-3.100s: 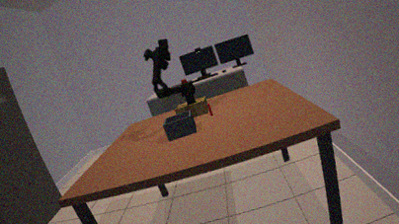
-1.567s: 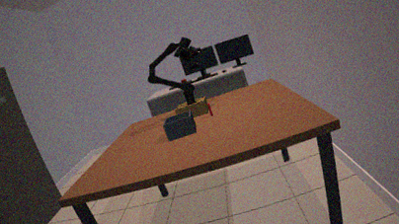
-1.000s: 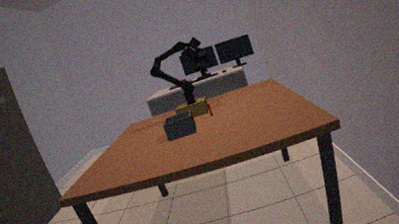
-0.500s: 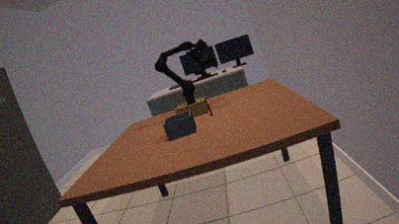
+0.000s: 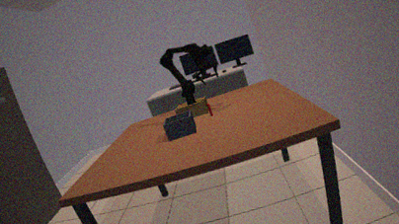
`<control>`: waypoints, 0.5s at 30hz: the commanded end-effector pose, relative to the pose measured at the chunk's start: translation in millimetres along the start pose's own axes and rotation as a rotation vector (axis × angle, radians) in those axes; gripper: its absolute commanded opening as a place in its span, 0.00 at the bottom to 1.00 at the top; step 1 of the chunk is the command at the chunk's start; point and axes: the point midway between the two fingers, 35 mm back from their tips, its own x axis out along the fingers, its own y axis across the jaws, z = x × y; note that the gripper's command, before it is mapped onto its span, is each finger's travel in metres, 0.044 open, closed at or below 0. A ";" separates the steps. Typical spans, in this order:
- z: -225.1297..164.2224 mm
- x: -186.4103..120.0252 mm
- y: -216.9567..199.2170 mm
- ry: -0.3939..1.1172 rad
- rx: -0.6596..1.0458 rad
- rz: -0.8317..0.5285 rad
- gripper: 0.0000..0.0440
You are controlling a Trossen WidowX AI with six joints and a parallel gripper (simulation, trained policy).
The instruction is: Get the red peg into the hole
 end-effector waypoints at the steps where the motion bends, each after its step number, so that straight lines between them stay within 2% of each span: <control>1: 14.0 12.1 -15.4 -0.014 0.115 -0.079 1.00; 15: 45.5 58.0 -67.6 -0.043 0.484 -0.332 1.00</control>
